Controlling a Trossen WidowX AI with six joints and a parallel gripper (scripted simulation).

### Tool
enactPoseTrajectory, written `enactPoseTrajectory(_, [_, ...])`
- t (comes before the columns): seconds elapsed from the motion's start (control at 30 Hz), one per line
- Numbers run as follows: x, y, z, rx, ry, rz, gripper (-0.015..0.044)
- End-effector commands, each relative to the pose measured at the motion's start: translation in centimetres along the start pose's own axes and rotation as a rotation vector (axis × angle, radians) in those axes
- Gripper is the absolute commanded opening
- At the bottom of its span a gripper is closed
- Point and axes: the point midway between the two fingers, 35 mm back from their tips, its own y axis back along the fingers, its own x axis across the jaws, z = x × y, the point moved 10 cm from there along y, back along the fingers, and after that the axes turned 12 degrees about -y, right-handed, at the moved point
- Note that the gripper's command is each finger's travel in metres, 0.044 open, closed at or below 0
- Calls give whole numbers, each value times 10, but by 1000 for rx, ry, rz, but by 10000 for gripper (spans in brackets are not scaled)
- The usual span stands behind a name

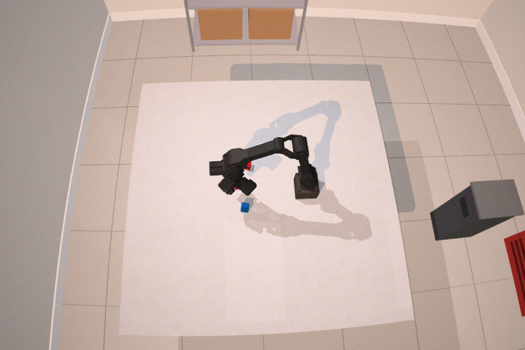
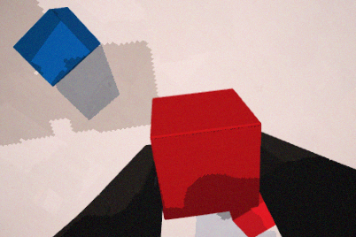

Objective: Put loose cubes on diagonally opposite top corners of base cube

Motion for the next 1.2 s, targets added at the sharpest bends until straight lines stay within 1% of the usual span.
enactPoseTrajectory(0.0, [5, -3, 1, 0, -114, 0, 105])
enactPoseTrajectory(1.17, [44, -25, 13, 1, -1210, 3, 105])
